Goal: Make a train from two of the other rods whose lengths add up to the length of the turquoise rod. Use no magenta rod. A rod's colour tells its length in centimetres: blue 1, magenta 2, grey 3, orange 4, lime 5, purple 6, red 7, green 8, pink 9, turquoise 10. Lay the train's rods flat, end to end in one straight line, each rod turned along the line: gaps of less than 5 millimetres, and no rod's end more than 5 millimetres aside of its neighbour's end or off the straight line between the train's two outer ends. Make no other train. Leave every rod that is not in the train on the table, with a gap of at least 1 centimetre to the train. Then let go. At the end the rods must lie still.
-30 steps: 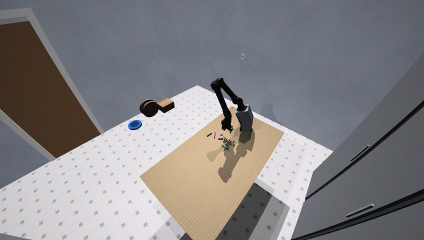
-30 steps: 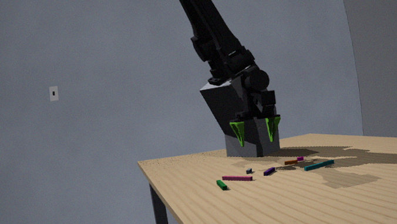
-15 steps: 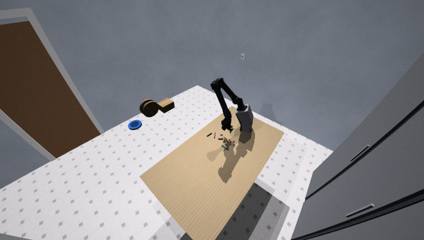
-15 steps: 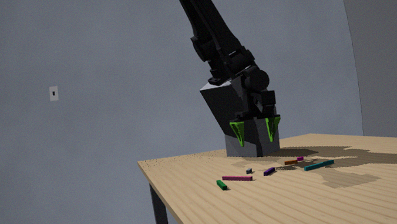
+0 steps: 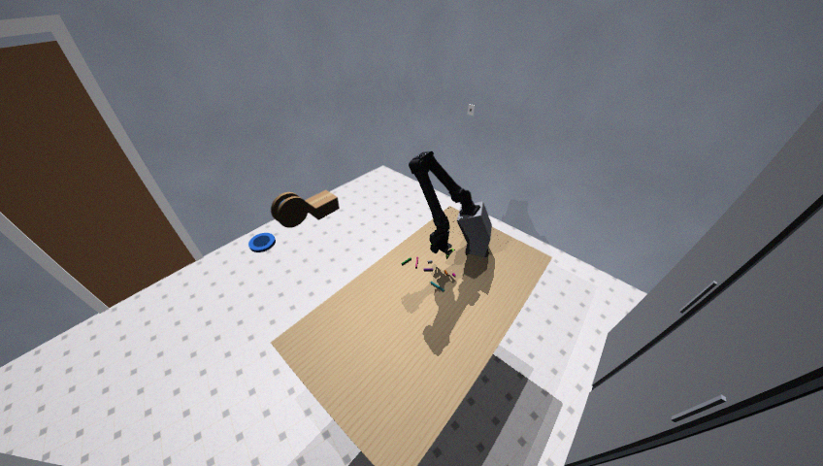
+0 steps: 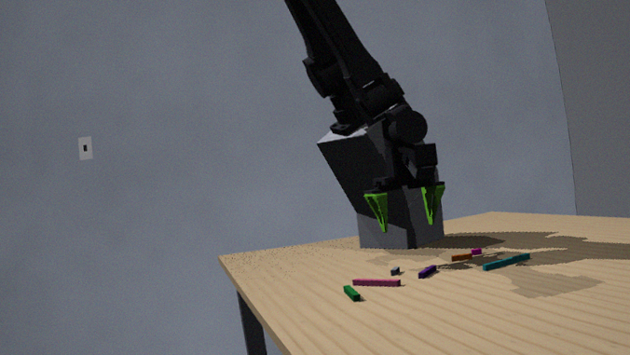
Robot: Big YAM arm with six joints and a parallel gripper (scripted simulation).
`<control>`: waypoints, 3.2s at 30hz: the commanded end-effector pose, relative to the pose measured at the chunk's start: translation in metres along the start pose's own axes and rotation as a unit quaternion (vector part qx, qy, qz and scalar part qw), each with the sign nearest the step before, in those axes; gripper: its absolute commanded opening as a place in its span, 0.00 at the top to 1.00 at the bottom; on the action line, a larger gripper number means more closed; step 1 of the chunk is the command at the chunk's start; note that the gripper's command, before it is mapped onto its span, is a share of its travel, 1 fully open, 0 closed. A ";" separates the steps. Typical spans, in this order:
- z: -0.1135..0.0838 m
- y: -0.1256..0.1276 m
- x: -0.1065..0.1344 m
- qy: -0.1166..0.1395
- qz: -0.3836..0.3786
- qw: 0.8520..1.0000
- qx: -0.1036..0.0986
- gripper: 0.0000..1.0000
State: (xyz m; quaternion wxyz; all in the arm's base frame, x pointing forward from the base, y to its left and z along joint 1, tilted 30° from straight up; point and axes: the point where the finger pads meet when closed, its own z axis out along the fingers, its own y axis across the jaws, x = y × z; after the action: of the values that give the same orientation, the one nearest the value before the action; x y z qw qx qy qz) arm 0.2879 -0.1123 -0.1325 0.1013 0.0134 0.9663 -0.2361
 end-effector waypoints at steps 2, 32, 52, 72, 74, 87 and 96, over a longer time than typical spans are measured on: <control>-0.003 0.001 0.000 -0.004 -0.005 1.000 -0.002 0.00; -0.007 0.004 -0.040 -0.014 -0.291 0.957 0.001 0.00; -0.007 0.002 -0.047 -0.012 -0.389 0.921 0.003 0.00; -0.007 0.002 -0.047 -0.012 -0.388 0.922 0.003 0.00; -0.007 0.002 -0.047 -0.012 -0.388 0.922 0.003 0.00; -0.007 0.002 -0.047 -0.012 -0.388 0.922 0.003 0.00; -0.007 0.002 -0.047 -0.012 -0.388 0.922 0.003 0.00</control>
State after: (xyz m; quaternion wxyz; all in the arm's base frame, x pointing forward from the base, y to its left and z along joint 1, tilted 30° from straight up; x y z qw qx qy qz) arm 0.3266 -0.1104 -0.1254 0.0029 -0.3569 0.8983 -0.2562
